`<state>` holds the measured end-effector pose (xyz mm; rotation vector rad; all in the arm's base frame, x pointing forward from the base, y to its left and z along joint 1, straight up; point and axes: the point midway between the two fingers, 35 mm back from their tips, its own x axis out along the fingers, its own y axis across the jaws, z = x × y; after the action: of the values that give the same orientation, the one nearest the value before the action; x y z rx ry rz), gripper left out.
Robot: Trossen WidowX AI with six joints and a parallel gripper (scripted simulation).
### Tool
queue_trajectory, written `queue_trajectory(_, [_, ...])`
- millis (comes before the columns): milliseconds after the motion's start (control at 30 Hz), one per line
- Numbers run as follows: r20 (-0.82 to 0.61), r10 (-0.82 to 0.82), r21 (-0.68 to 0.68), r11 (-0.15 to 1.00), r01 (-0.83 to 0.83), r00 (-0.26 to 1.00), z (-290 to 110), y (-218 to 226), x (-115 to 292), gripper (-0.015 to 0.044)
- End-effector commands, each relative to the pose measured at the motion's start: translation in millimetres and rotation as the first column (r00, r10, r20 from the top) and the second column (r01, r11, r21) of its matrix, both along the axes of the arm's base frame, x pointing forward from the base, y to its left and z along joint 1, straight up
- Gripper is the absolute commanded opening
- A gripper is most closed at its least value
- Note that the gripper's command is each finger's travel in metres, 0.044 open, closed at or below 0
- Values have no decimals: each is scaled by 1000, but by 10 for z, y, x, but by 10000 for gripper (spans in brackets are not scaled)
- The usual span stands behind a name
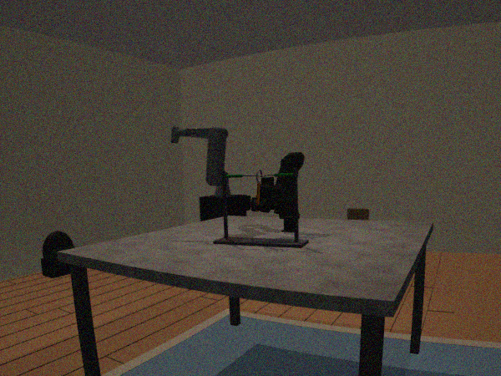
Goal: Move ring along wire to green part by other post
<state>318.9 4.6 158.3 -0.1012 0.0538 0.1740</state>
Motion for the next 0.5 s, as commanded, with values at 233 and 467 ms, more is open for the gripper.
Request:
queue_trajectory(233, [-28,4,63,998,-2,1000,-29,162,-53,-150])
queue_trajectory(467, [-95,9,118,993,2,995,-18,294,-146,-150])
